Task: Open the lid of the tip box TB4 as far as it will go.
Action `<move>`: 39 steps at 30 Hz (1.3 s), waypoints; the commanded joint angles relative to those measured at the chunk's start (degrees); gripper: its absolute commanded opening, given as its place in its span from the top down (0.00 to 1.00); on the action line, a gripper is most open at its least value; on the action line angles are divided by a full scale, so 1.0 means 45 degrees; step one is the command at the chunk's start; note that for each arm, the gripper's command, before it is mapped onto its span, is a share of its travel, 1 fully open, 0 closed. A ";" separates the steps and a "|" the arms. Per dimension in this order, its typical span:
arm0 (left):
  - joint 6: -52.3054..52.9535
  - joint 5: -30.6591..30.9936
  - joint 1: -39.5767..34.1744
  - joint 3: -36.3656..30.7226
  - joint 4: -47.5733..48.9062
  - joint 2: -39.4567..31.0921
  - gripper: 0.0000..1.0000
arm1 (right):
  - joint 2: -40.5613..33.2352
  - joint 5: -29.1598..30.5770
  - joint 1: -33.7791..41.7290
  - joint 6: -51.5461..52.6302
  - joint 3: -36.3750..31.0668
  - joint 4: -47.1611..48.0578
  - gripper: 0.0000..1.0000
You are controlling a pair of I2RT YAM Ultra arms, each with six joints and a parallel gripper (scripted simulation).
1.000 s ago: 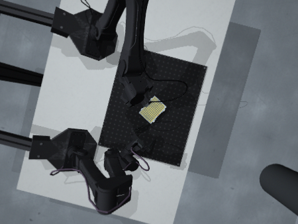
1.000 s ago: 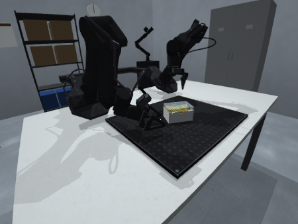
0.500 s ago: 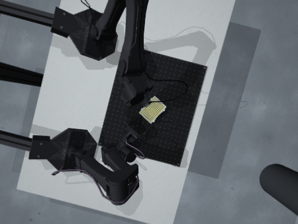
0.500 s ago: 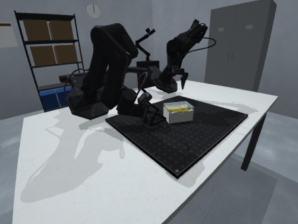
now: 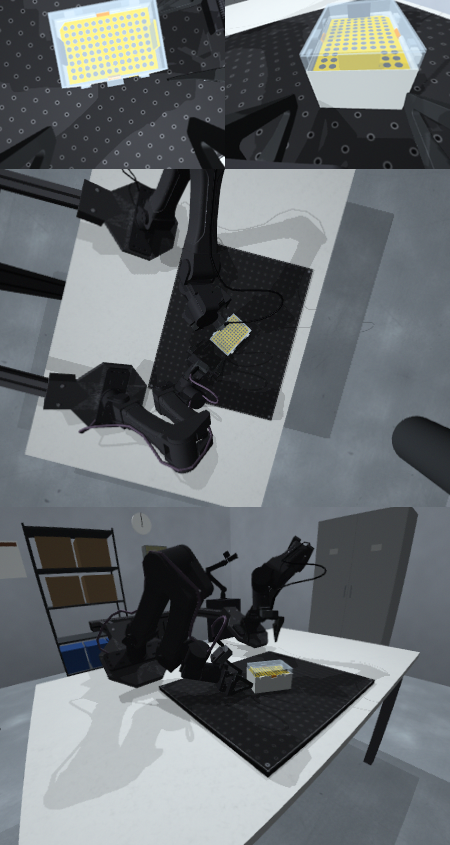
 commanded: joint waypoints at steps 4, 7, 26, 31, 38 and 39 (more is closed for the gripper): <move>0.0074 -0.0010 -0.0188 -0.0017 0.0189 0.0152 0.00 | 0.0452 0.0463 0.0441 0.0171 0.0700 0.0096 0.00; 0.0074 -0.0010 -0.0188 -0.0017 0.0189 0.0152 0.00 | 0.0511 0.0517 0.0492 0.0136 0.0774 0.0103 0.00; 0.0074 -0.0010 -0.0188 -0.0017 0.0189 0.0152 0.00 | 0.0936 0.0829 0.0904 0.0245 0.1363 0.0106 0.00; 0.0074 -0.0010 -0.0188 -0.0017 0.0189 0.0152 0.00 | 0.0405 0.0559 0.0579 0.0249 0.0801 0.0108 0.00; 0.0074 -0.0010 -0.0188 -0.0017 0.0189 0.0152 0.00 | -0.0103 0.0127 0.0144 0.0061 0.0222 0.0108 0.00; 0.0074 -0.0010 -0.0188 -0.0017 0.0189 0.0152 0.00 | -0.0103 0.0127 0.0144 0.0061 0.0222 0.0108 0.00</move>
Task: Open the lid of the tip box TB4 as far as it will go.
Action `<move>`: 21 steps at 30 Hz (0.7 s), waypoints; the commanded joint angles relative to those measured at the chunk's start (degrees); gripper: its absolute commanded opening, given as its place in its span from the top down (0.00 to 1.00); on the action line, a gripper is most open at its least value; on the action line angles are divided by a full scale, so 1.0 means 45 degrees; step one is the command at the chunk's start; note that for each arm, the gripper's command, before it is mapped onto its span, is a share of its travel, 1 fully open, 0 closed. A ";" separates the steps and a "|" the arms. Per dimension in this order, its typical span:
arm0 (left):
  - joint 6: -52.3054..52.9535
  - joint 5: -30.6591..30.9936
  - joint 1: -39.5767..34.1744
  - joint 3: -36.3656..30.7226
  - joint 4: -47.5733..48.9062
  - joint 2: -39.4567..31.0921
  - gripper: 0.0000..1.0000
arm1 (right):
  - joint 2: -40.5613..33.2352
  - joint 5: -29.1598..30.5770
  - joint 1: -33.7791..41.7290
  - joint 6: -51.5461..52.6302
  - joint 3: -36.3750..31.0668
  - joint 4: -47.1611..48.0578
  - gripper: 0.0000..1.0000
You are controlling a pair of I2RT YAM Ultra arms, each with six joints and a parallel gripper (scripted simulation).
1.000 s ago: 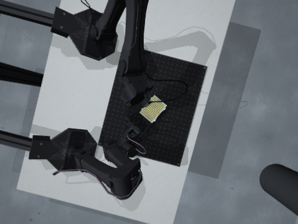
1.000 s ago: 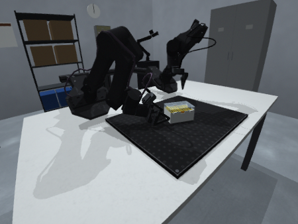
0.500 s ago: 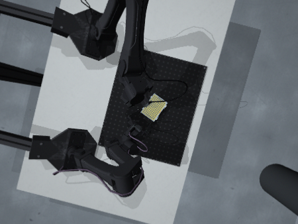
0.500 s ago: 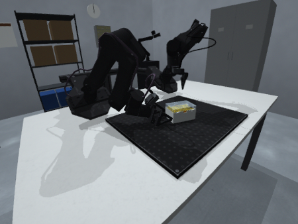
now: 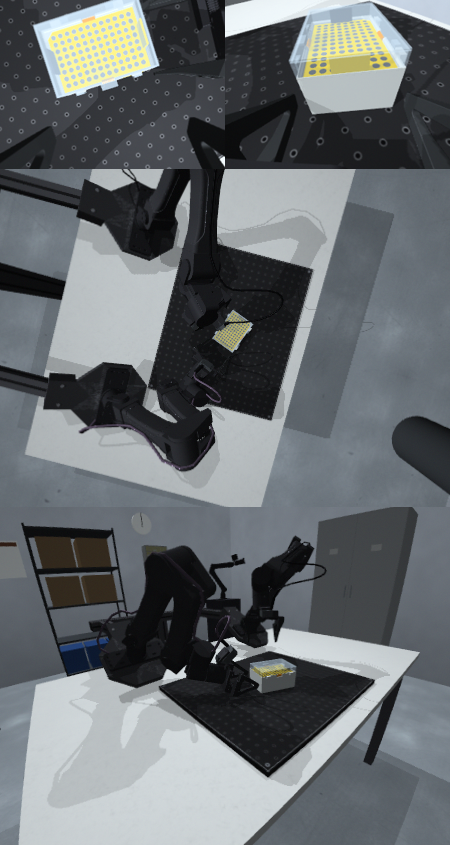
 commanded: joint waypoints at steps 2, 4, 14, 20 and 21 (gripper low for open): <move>0.0074 -0.0010 -0.0188 -0.0017 0.0189 0.0152 0.00 | -0.0405 -0.0521 -0.0275 -0.0127 -0.0612 0.0030 0.00; 0.0074 -0.0010 -0.0188 -0.0017 0.0189 0.0152 0.00 | -0.0527 -0.0656 -0.0409 -0.0159 -0.0772 0.0030 0.00; 0.0074 -0.0010 -0.0188 -0.0017 0.0189 0.0152 0.00 | -0.1244 -0.1870 -0.1657 -0.0438 -0.1785 0.0030 0.00; 0.0074 -0.0010 -0.0188 -0.0017 0.0189 0.0152 0.00 | -0.1187 -0.1875 -0.1650 -0.0424 -0.1740 0.0026 0.00; 0.0266 0.0188 -0.0193 -0.0018 0.0277 0.0147 0.00 | -0.1188 -0.1876 -0.1650 -0.0414 -0.1740 0.0025 0.00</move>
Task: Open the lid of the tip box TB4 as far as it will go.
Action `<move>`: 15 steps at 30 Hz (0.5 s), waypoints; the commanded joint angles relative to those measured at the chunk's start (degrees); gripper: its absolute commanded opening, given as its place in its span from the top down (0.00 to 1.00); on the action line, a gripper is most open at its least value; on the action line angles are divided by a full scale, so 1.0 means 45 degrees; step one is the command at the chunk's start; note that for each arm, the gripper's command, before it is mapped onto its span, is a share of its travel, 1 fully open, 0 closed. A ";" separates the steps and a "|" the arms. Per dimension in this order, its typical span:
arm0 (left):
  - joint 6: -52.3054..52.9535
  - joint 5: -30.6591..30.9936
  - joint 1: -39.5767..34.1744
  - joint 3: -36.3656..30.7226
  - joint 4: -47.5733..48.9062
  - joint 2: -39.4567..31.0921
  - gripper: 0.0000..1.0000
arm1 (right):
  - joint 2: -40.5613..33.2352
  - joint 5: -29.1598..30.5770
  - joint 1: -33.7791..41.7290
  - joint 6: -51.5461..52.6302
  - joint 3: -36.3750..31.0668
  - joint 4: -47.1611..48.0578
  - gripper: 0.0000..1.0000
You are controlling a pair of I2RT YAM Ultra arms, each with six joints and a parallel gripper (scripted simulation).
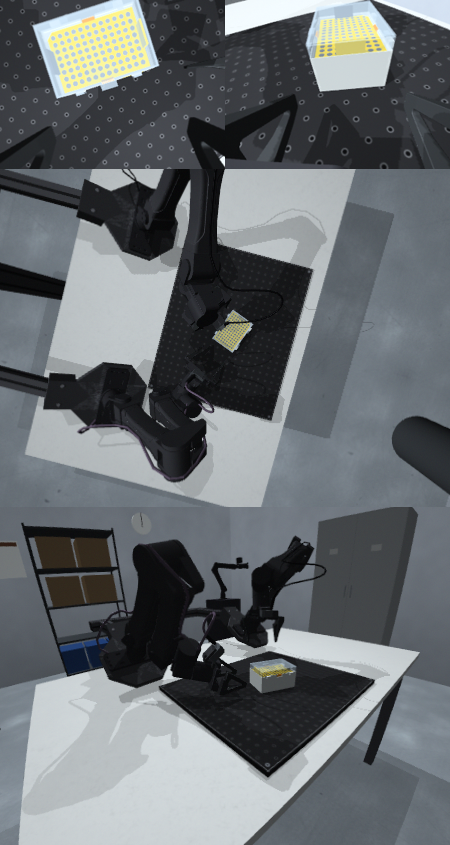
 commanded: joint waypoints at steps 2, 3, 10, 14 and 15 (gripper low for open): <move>0.0778 0.0634 -0.0030 0.0165 -0.0370 -0.0006 0.00 | -0.0047 -0.0264 -0.0067 -0.0068 -0.0196 -0.0005 0.00; 0.1164 0.0969 0.0137 0.0219 -0.0612 -0.0058 0.00 | -0.0047 -0.0264 -0.0067 -0.0068 -0.0196 -0.0005 0.00; 0.4806 0.3870 0.2070 0.0934 -0.2719 -0.1198 0.00 | -0.0047 -0.0265 -0.0067 -0.0069 -0.0196 -0.0005 0.00; 0.5861 0.4756 0.2810 0.1259 -0.3367 -0.1556 0.00 | -0.0047 -0.0265 -0.0067 -0.0069 -0.0196 -0.0005 0.00; 0.6585 0.5615 0.3417 0.1639 -0.3949 -0.1538 0.00 | -0.0047 -0.0265 -0.0067 -0.0069 -0.0196 -0.0005 0.00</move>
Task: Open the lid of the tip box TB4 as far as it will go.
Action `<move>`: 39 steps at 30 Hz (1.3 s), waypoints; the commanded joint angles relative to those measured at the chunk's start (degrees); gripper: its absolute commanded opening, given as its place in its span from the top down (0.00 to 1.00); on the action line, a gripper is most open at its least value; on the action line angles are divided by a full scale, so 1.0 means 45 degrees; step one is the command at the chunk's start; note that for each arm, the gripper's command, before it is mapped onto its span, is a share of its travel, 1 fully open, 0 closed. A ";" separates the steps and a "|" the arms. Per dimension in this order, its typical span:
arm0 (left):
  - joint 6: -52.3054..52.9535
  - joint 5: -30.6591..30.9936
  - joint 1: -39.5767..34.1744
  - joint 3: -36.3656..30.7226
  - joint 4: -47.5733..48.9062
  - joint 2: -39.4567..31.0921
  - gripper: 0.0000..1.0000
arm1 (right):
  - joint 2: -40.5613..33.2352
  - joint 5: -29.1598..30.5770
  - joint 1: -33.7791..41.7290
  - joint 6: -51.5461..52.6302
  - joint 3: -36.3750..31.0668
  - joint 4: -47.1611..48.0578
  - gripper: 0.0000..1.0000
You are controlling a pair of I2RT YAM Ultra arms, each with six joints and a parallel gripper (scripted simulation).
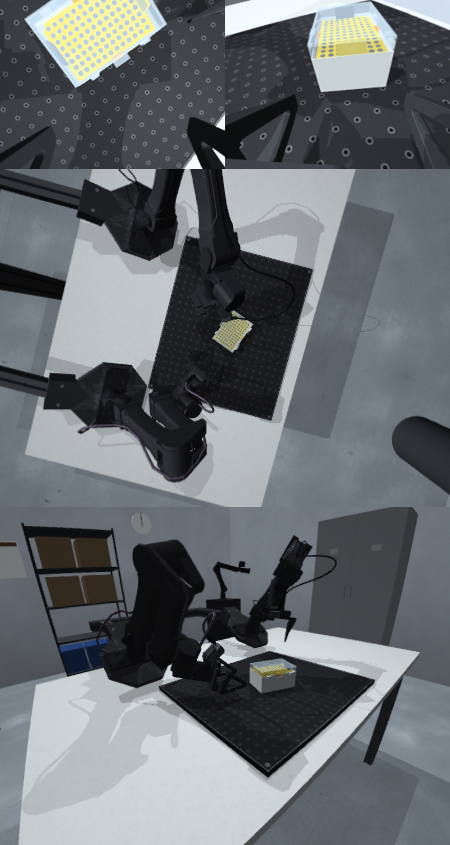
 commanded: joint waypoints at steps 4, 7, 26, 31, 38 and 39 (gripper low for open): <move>0.3753 0.3402 0.1947 0.1305 -0.2534 -0.1018 0.00 | -0.0047 -0.0188 -0.0067 -0.0069 -0.0196 -0.0005 0.00; 0.5181 0.4675 0.3024 0.1848 -0.3447 -0.1450 0.00 | -0.0047 -0.0188 -0.0067 -0.0069 -0.0196 -0.0005 0.00; 1.3138 1.2260 0.8457 0.5132 -0.8565 -0.3554 0.00 | -0.0047 -0.0188 -0.0067 -0.0069 -0.0196 -0.0005 0.00; 1.4571 1.3686 0.9839 0.5982 -0.9557 -0.3808 0.00 | -0.0047 -0.0188 -0.0067 -0.0069 -0.0196 -0.0005 0.00; 1.5496 1.4297 1.1545 0.6418 -1.0095 -0.3712 0.00 | -0.0047 -0.0188 -0.0067 -0.0069 -0.0196 -0.0005 0.00; 1.5635 1.4399 1.1674 0.6443 -1.0185 -0.3677 0.00 | -0.0047 -0.0188 -0.0067 -0.0069 -0.0196 -0.0005 0.00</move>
